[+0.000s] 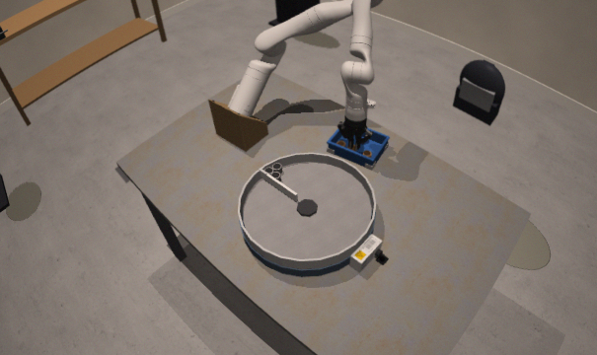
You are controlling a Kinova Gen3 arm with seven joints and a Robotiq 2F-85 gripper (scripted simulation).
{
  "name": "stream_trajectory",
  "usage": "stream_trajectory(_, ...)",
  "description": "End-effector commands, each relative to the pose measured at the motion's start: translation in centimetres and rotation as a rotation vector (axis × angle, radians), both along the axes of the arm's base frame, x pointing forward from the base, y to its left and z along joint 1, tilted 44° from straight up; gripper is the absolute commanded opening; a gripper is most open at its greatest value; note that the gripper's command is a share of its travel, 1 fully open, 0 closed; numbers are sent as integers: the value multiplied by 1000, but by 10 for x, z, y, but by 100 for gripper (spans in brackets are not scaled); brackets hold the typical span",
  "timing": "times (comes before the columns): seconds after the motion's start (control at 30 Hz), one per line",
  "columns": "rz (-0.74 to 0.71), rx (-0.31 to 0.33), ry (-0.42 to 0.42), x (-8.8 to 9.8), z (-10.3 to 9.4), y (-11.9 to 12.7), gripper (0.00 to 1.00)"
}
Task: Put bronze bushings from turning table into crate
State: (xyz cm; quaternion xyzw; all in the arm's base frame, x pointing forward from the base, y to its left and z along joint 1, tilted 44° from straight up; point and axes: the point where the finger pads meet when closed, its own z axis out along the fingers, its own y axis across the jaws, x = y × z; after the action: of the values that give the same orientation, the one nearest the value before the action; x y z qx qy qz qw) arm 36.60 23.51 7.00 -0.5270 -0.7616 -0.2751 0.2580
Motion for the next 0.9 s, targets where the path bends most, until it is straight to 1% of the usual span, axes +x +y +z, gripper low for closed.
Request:
stream_trajectory(0.0,-2,0,-3,1,1,-1,16)
stream_trajectory(0.87,-2,0,-2,2,6,-5,16)
